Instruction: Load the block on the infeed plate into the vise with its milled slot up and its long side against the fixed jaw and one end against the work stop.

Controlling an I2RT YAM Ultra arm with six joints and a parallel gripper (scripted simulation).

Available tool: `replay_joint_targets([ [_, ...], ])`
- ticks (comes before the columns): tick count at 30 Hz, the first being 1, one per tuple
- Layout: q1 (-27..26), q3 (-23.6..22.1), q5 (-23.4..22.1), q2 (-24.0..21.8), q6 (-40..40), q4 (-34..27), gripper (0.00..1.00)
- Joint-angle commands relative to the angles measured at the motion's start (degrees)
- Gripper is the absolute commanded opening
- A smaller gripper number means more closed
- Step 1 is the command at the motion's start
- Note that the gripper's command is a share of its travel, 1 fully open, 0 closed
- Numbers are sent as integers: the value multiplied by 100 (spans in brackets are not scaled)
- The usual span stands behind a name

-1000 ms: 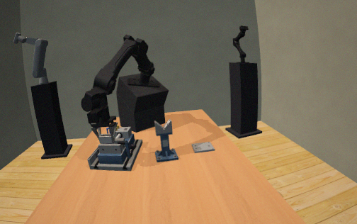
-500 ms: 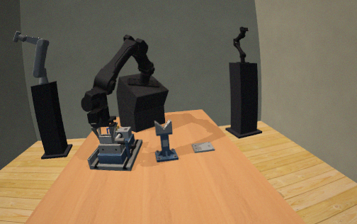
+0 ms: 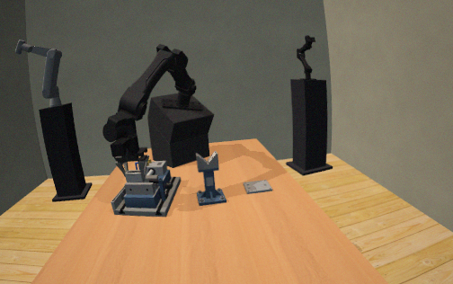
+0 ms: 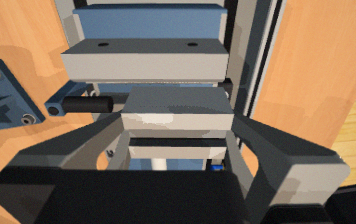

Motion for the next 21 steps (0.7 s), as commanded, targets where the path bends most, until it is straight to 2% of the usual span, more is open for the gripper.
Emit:
replay_joint_targets([
  [1, -47, 44, 23, -91, 51, 95, 0],
  [21, -75, 47, 20, -125, 50, 74, 0],
])
